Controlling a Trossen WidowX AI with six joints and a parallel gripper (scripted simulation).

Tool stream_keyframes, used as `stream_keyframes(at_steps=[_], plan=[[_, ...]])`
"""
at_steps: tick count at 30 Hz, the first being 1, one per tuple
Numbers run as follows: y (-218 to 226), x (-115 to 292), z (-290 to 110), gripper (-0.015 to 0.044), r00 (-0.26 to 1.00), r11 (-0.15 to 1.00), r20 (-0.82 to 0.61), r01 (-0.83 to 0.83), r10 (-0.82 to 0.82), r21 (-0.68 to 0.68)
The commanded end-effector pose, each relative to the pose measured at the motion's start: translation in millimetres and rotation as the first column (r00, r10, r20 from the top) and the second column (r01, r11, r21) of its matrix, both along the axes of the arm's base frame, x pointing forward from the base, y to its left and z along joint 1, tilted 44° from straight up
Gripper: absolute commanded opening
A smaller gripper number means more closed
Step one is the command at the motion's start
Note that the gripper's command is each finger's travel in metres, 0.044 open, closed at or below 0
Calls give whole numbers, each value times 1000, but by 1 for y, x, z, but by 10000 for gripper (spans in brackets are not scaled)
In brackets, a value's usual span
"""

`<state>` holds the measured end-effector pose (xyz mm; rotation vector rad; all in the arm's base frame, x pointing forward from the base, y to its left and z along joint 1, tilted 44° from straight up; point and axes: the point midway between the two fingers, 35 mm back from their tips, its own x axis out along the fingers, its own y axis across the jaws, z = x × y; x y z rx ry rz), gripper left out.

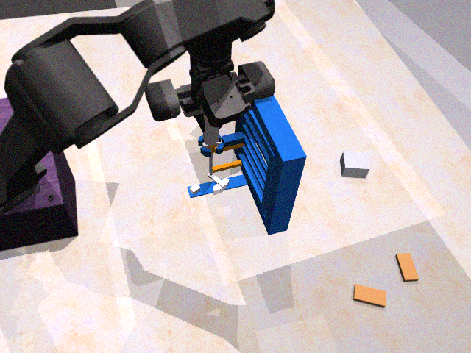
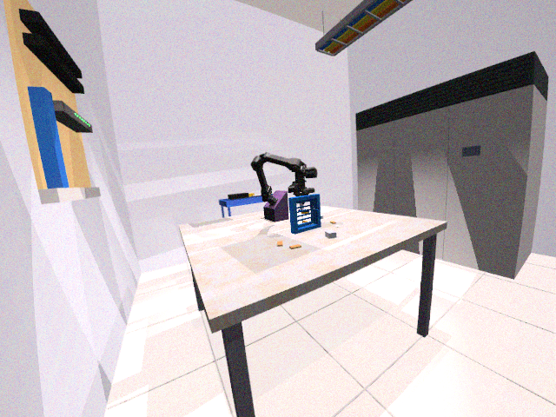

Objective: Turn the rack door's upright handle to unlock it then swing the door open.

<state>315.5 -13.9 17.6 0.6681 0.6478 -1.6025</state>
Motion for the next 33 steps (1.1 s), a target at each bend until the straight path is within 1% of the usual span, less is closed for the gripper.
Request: stream_keyframes(at_steps=[1,15,33], plan=[[-2,-6,2,14,995,997,-73,-73,73,7],[-8,-26,11,14,925,959,-256,-272,282,74],[-26,-56,31,14,753,866,-431,-462,498,192]])
